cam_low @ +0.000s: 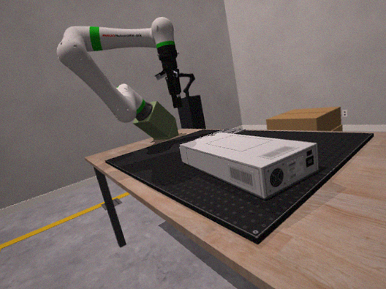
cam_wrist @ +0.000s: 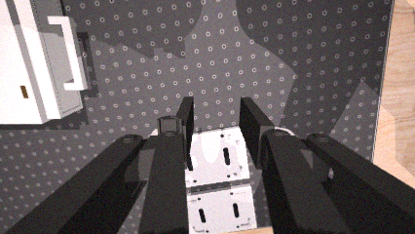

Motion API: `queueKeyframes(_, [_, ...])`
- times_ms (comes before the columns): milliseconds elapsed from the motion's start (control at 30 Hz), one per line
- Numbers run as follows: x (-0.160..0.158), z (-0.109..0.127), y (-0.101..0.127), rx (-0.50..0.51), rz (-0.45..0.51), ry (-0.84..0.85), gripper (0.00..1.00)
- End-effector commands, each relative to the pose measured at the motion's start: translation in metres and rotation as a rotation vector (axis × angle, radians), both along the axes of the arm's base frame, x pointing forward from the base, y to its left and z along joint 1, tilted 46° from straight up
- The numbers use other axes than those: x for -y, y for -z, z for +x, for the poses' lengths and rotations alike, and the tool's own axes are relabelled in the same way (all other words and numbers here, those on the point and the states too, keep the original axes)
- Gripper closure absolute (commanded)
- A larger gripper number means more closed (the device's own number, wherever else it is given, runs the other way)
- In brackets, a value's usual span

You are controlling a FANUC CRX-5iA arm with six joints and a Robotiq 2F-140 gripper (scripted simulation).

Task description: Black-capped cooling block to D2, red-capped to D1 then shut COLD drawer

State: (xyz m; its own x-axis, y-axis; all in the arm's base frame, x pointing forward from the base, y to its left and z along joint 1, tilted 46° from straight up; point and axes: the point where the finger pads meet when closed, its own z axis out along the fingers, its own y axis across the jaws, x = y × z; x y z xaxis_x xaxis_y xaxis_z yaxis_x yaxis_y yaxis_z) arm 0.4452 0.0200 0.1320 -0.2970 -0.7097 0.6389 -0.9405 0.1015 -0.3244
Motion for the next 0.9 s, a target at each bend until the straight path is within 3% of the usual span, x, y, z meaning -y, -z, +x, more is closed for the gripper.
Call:
queueKeyframes(0, [0.005,0.011,-0.001,0.001,0.001,-0.001,0.66])
queueKeyframes(867, [0.055,0.092,-0.008,0.001,0.001,-0.001,0.66])
